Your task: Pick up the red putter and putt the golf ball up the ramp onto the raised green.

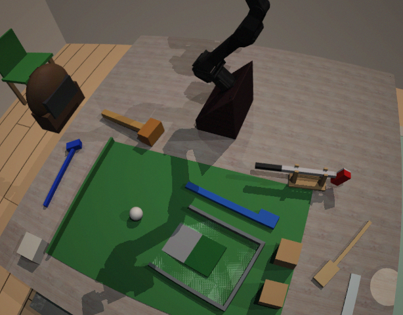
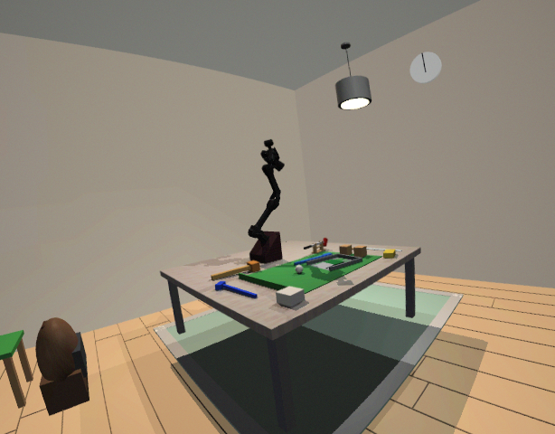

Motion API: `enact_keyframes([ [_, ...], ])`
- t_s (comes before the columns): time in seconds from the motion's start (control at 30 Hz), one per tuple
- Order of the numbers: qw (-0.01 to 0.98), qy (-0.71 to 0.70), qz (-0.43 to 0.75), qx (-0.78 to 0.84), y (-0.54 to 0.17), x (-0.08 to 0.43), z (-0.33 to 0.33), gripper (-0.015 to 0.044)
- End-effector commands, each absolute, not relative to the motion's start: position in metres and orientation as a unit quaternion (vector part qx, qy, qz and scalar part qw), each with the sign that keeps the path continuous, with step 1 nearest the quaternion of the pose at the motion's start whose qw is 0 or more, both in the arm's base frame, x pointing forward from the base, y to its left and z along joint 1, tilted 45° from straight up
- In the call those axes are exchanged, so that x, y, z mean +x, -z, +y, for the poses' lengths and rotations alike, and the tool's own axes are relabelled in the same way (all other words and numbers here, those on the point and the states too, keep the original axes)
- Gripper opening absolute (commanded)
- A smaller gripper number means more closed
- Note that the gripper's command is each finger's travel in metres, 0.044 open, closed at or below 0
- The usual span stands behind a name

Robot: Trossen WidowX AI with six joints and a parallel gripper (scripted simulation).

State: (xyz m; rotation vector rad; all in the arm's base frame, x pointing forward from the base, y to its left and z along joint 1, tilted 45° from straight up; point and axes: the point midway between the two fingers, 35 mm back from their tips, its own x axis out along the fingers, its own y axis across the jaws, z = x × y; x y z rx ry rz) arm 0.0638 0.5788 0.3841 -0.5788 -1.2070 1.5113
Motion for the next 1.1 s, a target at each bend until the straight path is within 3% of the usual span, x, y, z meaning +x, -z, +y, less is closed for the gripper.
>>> enact_keyframes([
  [0.0,0.532,-0.632,-0.51,-0.242,-0.386,0.062,0.578,0.0426],
  [0.43,0.505,-0.473,-0.699,-0.182,-0.522,-0.037,0.49,0.044],
  [0.77,0.487,-0.305,-0.814,-0.088,-0.622,-0.108,0.361,0.044],
  [1.07,0.498,-0.162,-0.852,-0.01,-0.676,-0.133,0.24,0.044],
])
